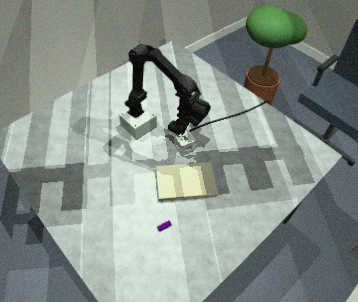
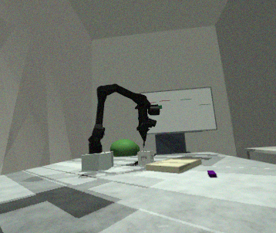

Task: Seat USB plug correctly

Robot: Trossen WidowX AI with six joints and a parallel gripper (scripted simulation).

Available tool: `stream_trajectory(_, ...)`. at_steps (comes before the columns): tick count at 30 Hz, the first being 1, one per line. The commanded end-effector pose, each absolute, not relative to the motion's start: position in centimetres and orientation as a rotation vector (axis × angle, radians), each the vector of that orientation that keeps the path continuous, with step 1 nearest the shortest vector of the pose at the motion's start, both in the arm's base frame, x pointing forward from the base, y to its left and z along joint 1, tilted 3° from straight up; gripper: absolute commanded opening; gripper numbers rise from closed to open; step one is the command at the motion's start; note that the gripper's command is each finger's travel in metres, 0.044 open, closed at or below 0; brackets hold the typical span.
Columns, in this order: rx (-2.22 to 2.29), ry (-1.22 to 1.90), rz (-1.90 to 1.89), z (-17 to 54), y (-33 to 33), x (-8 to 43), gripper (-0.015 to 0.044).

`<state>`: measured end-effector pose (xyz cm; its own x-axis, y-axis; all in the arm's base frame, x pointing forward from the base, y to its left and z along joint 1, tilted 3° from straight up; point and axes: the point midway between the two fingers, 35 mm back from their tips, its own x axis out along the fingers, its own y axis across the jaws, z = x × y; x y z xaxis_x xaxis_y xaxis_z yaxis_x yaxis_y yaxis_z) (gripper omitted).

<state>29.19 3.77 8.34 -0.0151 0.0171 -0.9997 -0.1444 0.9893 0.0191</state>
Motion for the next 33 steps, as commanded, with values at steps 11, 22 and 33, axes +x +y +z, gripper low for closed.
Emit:
stream_trajectory(11, -0.389, 1.543, 0.423, 8.32, 3.78, 29.19, 0.0)
stream_trajectory(22, -0.612, 1.485, 0.648, 8.32, 3.78, 29.19, 0.0)
stream_trajectory(33, -0.832, 1.402, 0.87, 8.32, 3.78, 29.19, 0.0)
